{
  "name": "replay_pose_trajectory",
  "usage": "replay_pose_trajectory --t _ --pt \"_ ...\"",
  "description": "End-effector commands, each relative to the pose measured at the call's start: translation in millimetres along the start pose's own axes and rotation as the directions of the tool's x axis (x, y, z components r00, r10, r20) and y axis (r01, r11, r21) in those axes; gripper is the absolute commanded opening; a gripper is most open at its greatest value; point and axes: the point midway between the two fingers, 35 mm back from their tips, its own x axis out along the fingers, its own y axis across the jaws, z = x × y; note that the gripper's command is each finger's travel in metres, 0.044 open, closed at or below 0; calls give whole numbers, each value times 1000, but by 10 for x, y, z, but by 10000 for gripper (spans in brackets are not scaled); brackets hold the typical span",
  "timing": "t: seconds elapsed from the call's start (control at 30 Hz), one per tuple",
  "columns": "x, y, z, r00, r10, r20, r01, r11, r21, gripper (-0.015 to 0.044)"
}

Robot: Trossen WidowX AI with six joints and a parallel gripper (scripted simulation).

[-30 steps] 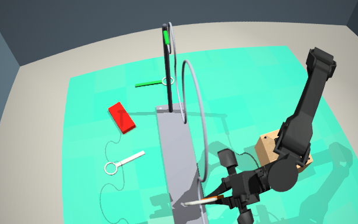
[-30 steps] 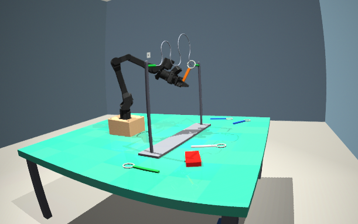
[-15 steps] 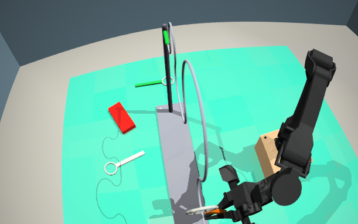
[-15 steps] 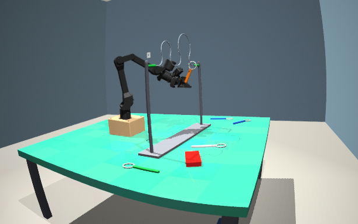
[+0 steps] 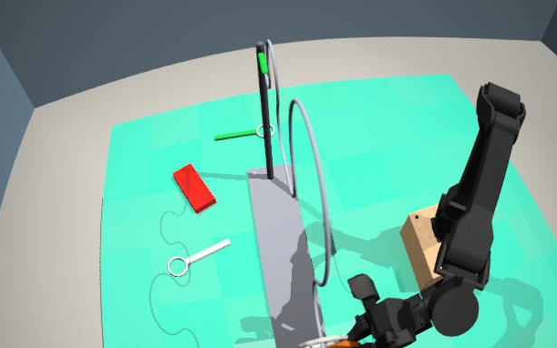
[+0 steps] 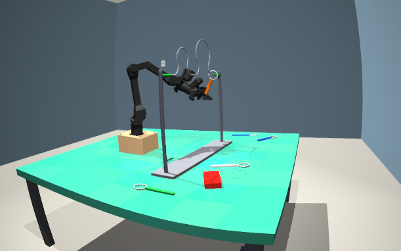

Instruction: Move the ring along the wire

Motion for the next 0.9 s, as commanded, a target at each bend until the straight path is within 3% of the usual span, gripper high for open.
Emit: replay_pose_trajectory --t 0.0,0.87 --pt "15 61 21 1000 -1 6 1 1000 11 -150" --pt "47 321 26 1000 1 8 -1 1000 15 -150"
